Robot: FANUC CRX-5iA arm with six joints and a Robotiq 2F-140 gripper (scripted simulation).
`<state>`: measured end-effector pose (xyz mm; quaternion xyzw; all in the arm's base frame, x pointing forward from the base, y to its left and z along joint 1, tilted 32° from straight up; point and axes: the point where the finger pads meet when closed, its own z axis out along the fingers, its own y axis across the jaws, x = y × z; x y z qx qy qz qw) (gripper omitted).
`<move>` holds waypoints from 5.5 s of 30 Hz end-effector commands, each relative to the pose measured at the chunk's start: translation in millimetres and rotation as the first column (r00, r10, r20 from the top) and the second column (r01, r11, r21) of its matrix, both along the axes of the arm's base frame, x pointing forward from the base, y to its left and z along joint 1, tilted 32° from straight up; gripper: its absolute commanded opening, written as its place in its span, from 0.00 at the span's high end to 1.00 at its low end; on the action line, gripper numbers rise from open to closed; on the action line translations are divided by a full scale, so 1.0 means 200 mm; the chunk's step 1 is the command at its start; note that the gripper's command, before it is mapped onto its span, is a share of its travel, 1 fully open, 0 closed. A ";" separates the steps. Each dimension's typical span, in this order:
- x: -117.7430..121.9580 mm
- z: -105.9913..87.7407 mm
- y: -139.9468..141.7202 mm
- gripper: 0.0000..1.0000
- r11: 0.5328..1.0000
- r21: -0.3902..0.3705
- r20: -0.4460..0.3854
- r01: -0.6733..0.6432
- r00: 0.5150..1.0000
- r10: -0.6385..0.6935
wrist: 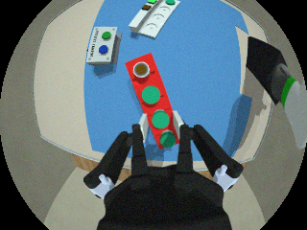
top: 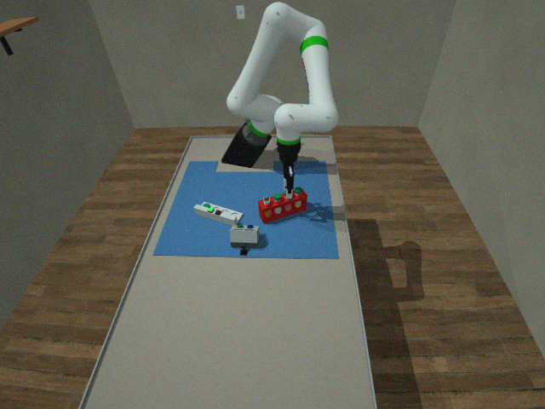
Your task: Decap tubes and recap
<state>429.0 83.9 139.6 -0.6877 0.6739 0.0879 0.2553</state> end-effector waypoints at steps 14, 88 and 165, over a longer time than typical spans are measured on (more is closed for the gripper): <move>0.00 0.00 0.00 0.65 0.859 -0.197 0.239 -0.473 0.826 0.510; 0.00 0.00 0.00 0.65 0.988 -0.039 0.080 -0.147 0.986 0.150; 0.00 -0.01 0.00 0.65 0.992 0.034 -0.071 0.125 0.990 -0.122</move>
